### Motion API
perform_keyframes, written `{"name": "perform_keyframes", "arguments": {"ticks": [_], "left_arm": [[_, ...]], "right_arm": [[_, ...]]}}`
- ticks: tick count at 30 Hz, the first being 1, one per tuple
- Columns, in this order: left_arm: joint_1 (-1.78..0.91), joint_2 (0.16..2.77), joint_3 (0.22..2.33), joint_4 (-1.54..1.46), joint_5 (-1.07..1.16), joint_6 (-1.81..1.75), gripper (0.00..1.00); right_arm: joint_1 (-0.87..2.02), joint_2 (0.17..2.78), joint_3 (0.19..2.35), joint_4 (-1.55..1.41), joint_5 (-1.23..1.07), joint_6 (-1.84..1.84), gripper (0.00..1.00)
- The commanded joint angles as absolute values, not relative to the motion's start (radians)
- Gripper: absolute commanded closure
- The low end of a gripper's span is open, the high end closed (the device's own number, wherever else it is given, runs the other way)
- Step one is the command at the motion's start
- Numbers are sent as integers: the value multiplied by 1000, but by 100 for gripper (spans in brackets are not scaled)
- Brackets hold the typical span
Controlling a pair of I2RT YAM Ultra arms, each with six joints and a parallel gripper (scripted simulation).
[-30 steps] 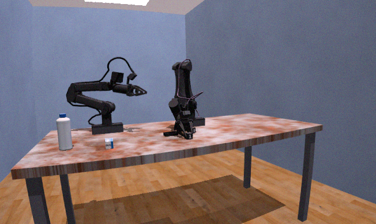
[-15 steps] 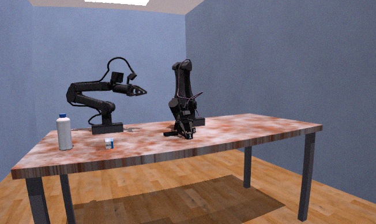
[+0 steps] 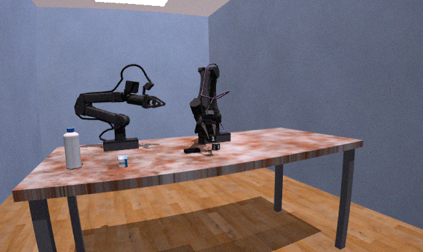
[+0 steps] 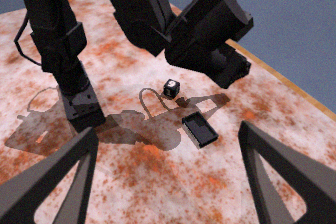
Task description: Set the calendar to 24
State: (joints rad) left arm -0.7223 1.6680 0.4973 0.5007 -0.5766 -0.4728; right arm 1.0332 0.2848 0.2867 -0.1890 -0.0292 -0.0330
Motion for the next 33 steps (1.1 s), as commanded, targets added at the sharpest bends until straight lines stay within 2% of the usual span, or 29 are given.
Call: {"name": "perform_keyframes", "arguments": {"ticks": [1, 6, 17, 24, 33], "left_arm": [[-722, 1671, 520, 467, -578, -472, 74], [-713, 1748, 504, 576, -571, -465, 74], [-705, 1874, 450, 728, -568, -459, 74], [-698, 1884, 497, 593, -566, -304, 74], [-663, 1897, 669, 336, -571, 42, 74]], "right_arm": [[1036, 272, 274, -185, 21, -13, 0], [1086, 290, 299, -207, 215, 45, 0], [1417, 374, 325, -205, 730, 172, 0], [1533, 438, 338, -194, 878, 220, 0], [1569, 464, 346, -198, 899, 235, 0]]}}
